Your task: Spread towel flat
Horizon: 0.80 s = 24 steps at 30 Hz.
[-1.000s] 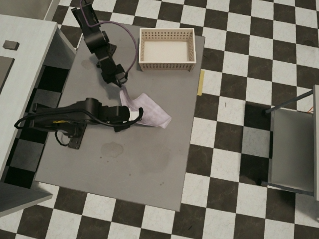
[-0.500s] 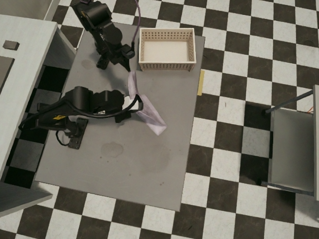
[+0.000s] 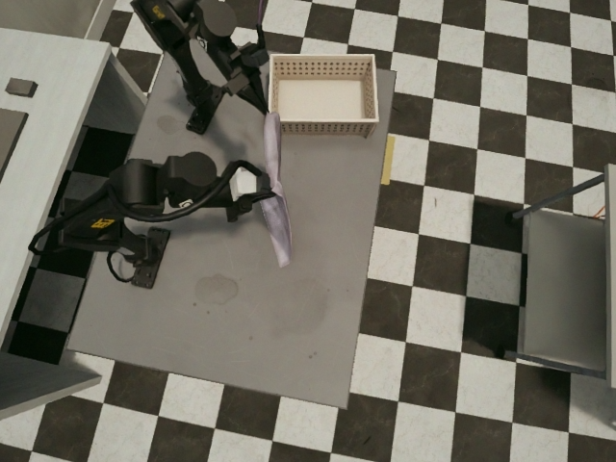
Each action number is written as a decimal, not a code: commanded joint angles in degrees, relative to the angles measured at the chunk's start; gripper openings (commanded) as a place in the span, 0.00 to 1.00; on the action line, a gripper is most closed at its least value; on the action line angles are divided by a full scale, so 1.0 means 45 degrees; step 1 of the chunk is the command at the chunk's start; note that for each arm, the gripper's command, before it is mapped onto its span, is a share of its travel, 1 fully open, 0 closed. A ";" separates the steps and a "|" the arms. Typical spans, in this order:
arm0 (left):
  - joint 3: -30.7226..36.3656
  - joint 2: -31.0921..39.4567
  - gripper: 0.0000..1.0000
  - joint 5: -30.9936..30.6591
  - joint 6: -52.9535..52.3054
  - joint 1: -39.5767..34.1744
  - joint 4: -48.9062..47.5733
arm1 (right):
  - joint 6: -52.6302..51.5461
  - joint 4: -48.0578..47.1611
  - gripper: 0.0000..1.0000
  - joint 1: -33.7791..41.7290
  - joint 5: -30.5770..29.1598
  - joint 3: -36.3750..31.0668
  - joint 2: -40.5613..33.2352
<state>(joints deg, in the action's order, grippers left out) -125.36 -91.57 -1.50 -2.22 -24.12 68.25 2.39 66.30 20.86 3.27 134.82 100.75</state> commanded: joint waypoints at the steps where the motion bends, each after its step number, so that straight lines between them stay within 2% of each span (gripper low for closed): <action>1: -0.0599 0.0335 0.00 0.0237 0.0283 0.0445 -0.1407 | -0.0393 -0.2228 0.00 0.0251 -0.0432 -0.0237 0.0143; 3: -0.0727 0.0061 0.00 0.0219 0.0287 0.0466 -0.1432 | -0.0385 -0.2407 0.00 0.0260 -0.0468 -0.0307 0.0112; 4: -0.1213 -0.0142 0.00 0.0297 0.0386 0.0663 -0.1494 | -0.0498 -0.2850 0.00 0.0352 -0.0540 0.0318 0.0170; 6: -0.1213 -0.0142 0.00 0.0297 0.0386 0.0663 -0.1494 | -0.0498 -0.2850 0.00 0.0352 -0.0540 0.0318 0.0170; 15: -0.2933 -0.1019 0.00 0.0469 0.0587 0.1006 -0.0978 | -0.0623 -0.3446 0.00 0.0497 -0.0763 0.1456 0.0924; 24: -0.3304 -0.0991 0.00 0.0492 0.0566 0.0989 -0.0802 | -0.0561 -0.3063 0.00 0.0478 -0.0790 0.1958 0.1100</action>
<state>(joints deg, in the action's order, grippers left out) -138.39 -96.47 -0.23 -0.01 -20.18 63.94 0.12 53.01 22.74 0.78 141.32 105.95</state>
